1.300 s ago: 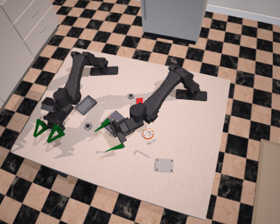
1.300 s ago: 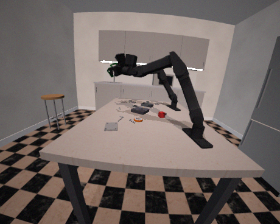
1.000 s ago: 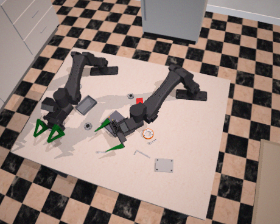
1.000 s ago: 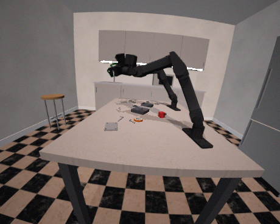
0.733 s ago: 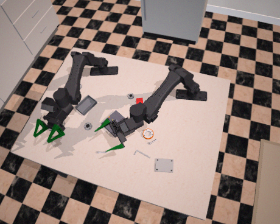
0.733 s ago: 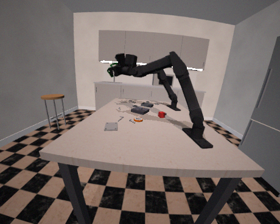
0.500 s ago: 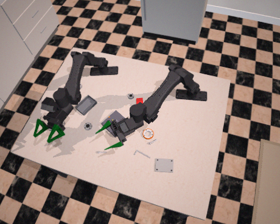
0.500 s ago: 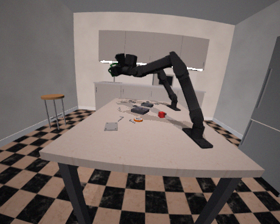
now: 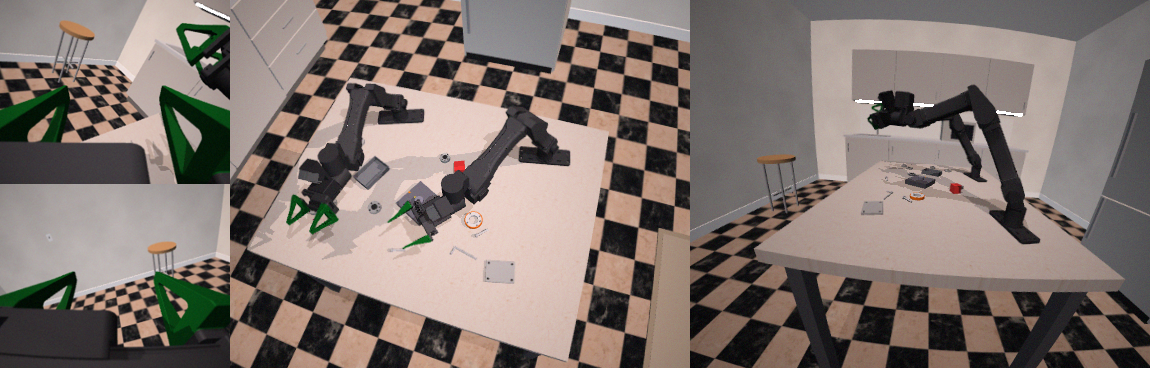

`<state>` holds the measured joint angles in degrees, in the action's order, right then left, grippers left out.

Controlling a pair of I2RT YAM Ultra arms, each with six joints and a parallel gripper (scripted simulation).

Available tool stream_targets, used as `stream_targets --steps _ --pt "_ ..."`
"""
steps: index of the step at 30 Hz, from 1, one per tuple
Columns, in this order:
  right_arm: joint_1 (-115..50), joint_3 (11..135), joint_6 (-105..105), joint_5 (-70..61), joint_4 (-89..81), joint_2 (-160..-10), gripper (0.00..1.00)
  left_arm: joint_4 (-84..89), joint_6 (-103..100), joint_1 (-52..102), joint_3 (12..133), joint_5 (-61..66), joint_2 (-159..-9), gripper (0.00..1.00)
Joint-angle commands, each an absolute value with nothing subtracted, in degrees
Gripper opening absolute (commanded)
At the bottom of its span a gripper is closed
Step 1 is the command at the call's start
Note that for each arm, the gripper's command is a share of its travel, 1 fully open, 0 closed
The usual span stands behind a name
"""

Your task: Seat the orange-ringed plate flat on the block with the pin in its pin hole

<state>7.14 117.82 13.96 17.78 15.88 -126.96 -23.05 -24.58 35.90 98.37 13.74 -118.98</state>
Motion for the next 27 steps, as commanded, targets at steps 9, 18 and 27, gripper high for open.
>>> stream_targets --steps 9,18,27 --pt "4.9 104.1 9.0 11.5 9.4 -109.4 1.0 3.0 -31.2 37.2 97.0 8.8 -115.5 0.8" --pt "3.6 91.7 6.5 8.2 7.1 -96.0 1.0 21.4 -34.9 37.9 95.8 6.1 -115.2 0.8" --pt "1.9 77.0 3.1 3.7 3.7 -79.2 1.0 44.3 -39.7 38.9 94.1 2.6 -114.6 0.8"
